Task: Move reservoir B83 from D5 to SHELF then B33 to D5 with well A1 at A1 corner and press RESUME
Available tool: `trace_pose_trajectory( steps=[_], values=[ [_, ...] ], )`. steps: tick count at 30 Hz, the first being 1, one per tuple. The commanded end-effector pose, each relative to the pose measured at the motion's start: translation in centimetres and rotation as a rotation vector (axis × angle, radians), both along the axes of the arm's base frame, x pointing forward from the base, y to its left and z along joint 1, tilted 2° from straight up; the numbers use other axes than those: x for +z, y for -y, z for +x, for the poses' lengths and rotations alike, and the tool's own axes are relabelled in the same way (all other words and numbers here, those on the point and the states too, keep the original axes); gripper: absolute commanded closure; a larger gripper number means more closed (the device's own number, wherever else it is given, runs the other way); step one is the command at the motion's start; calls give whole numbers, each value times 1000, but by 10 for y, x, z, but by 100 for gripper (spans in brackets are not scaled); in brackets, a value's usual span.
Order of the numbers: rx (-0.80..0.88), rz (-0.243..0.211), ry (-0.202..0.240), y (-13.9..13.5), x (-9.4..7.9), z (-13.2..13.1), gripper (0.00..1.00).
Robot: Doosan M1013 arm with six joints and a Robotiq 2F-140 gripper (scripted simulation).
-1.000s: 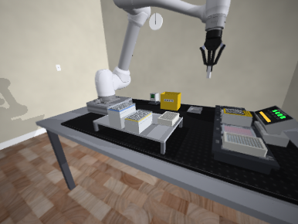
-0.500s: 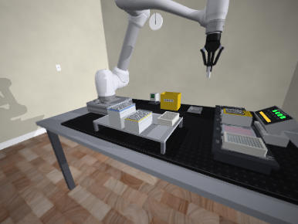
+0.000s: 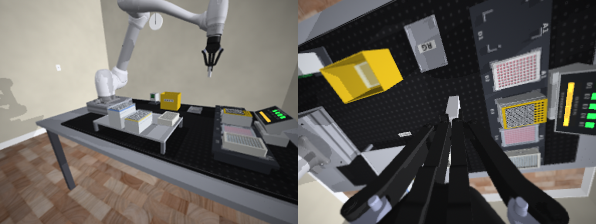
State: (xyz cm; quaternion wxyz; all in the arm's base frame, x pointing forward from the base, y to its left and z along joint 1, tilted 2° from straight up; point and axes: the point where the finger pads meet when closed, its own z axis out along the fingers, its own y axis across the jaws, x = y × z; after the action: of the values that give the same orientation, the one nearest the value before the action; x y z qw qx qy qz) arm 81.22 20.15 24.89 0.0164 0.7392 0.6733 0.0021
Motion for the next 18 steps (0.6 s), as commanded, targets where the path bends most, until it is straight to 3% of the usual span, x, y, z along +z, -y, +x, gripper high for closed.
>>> trace_pose_trajectory(
  steps=[1, 10, 18],
  values=[
    [18, -9, -1, -21, 0, 0, 100],
    [18, -9, -1, -66, -1, -3, 100],
    [18, -9, -1, -82, -2, -3, 100]
  ],
)
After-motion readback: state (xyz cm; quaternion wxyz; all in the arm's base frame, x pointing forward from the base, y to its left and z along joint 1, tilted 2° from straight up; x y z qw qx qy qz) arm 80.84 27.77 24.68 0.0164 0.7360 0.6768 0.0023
